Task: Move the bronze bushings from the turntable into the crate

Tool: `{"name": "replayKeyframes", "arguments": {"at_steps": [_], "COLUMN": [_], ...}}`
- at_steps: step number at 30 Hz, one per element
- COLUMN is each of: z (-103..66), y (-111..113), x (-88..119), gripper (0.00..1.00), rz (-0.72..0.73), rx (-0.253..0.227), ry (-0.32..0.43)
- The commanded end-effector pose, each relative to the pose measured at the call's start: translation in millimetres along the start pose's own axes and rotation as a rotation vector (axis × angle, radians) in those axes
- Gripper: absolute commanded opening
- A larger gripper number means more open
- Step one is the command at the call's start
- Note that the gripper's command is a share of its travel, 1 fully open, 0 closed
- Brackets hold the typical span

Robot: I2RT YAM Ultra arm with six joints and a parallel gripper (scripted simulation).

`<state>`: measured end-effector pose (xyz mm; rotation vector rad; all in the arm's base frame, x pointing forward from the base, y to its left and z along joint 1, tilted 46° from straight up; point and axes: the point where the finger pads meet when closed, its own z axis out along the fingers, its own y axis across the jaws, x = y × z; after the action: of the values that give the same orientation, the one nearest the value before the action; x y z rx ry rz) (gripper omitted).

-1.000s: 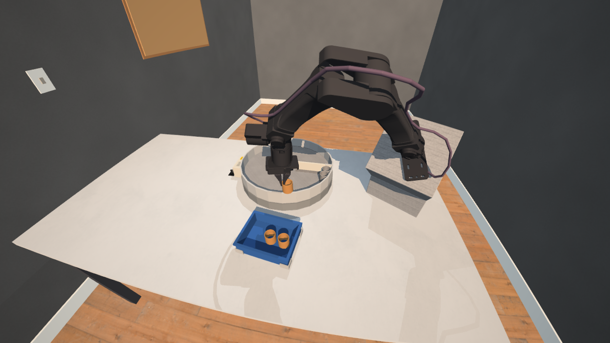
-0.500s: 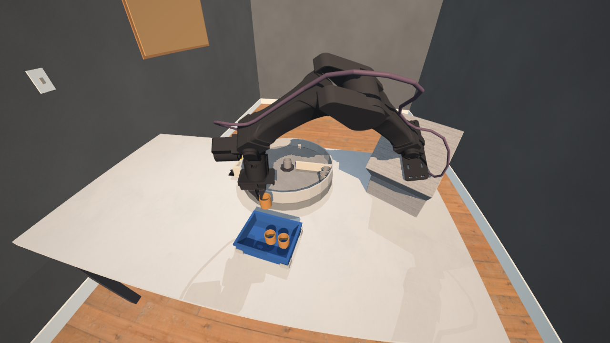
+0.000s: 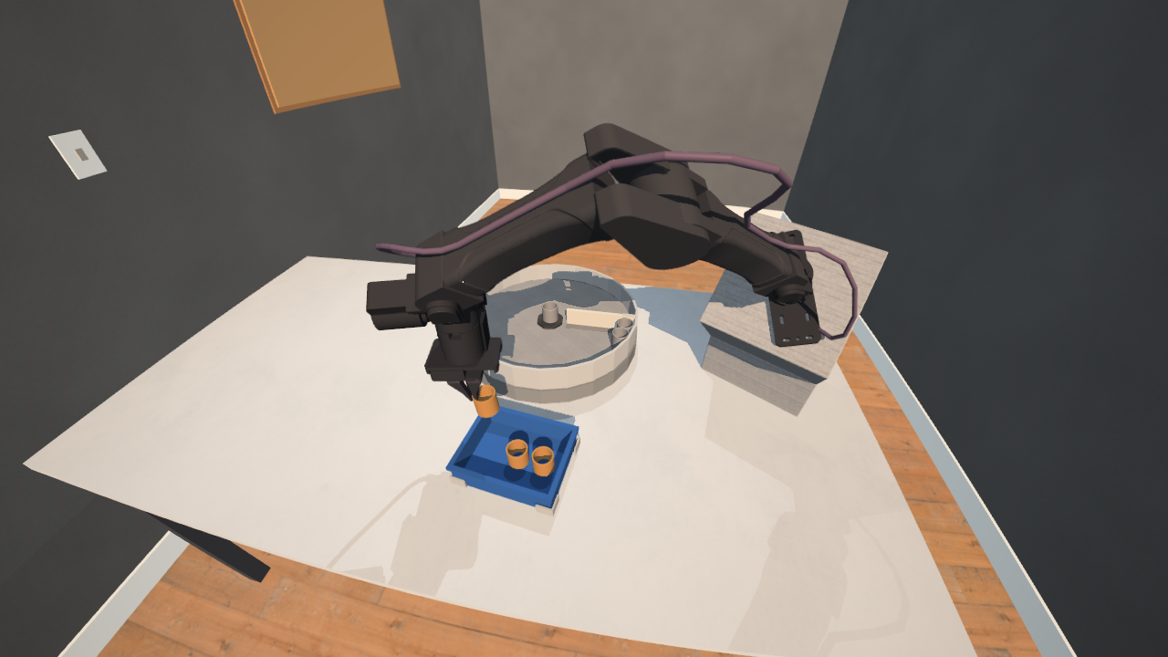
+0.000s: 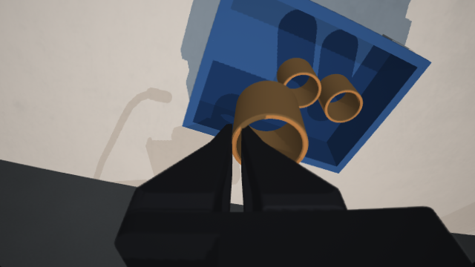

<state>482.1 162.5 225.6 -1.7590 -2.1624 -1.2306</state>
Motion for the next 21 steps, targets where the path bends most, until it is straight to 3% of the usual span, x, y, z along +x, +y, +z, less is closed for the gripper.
{"name": "replayKeyframes", "arguments": {"at_steps": [1,4,21], "z": [-11.7,-7.6,-13.2], "y": [7,9,16], "x": [-7,3,5], "gripper": [0.0,0.0,0.0], "rz": [0.048,0.036,0.036], "rx": [0.009,0.017,0.005], "ry": [-0.038,-0.029,-0.034]}}
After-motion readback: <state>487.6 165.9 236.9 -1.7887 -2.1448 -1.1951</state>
